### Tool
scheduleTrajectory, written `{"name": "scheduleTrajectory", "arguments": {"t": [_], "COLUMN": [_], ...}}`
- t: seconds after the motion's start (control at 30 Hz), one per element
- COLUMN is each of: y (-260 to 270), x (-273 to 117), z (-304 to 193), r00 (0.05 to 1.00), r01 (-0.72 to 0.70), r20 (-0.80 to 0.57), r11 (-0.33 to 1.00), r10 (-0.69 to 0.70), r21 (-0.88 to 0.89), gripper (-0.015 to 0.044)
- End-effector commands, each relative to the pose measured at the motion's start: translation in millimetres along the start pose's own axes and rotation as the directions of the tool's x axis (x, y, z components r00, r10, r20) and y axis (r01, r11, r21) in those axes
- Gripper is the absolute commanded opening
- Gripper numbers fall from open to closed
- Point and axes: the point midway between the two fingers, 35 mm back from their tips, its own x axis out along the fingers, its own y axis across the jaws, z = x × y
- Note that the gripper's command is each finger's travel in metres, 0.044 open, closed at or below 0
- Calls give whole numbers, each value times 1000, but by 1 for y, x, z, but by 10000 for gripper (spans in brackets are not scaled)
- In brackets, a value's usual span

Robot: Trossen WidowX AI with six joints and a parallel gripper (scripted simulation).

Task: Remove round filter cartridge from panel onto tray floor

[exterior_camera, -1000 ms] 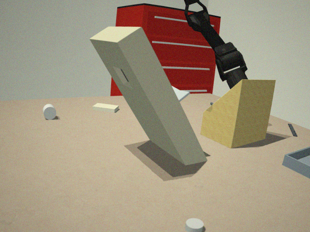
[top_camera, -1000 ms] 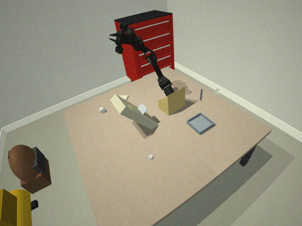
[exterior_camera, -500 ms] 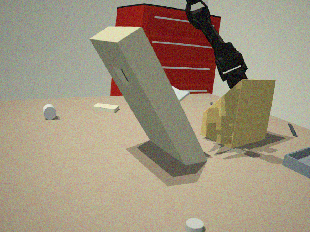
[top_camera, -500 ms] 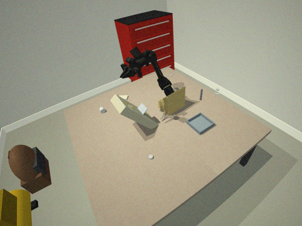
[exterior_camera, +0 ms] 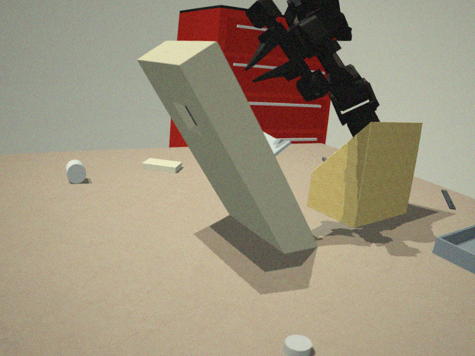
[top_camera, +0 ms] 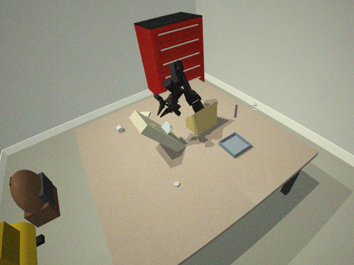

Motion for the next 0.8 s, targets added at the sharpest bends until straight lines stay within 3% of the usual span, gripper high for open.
{"name": "scheduleTrajectory", "arguments": {"t": [0.0,0.77], "y": [1,1], "x": [0,30], "z": [-3,-1], "r00": [1000,1000], "r01": [1,-7], "r20": [-18,-16], "r11": [999,999], "r10": [-2,6], "r21": [-42,-39], "gripper": [91,91]}}
